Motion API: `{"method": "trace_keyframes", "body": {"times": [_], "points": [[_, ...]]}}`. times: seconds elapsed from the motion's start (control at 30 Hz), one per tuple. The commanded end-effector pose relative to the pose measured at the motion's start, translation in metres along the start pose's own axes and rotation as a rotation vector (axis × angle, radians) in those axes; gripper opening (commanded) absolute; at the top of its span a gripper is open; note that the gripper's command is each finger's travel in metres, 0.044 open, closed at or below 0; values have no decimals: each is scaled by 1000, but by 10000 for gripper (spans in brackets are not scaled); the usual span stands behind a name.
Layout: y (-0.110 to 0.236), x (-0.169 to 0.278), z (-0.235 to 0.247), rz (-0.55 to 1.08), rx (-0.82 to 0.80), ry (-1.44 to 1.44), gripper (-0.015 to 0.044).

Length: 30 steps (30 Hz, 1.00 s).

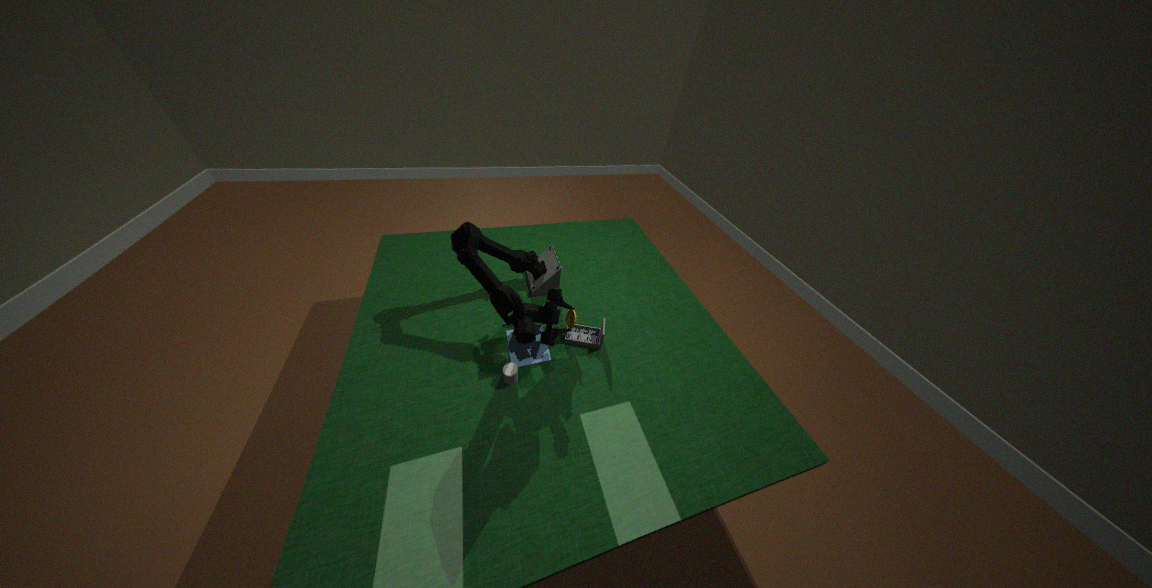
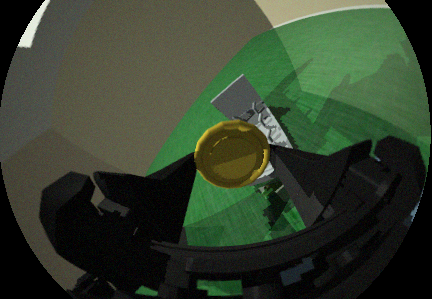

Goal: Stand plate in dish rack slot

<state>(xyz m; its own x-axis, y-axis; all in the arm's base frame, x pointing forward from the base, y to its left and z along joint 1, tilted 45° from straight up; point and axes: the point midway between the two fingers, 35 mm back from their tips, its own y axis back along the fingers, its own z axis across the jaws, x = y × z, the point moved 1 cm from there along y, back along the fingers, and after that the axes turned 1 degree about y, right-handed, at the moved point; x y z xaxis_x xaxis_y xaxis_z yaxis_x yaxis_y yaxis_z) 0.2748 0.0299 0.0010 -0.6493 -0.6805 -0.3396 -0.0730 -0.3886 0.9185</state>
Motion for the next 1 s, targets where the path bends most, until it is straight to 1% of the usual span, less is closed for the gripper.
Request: {"method": "trace_keyframes", "body": {"times": [0.0,0.33,0.67,0.97], "points": [[0,6,0,-71,0,90,0],[7,13,-5,-238,69,335,0],[17,22,-8,-378,198,590,0],[19,23,-8,-396,221,629,0]]}}
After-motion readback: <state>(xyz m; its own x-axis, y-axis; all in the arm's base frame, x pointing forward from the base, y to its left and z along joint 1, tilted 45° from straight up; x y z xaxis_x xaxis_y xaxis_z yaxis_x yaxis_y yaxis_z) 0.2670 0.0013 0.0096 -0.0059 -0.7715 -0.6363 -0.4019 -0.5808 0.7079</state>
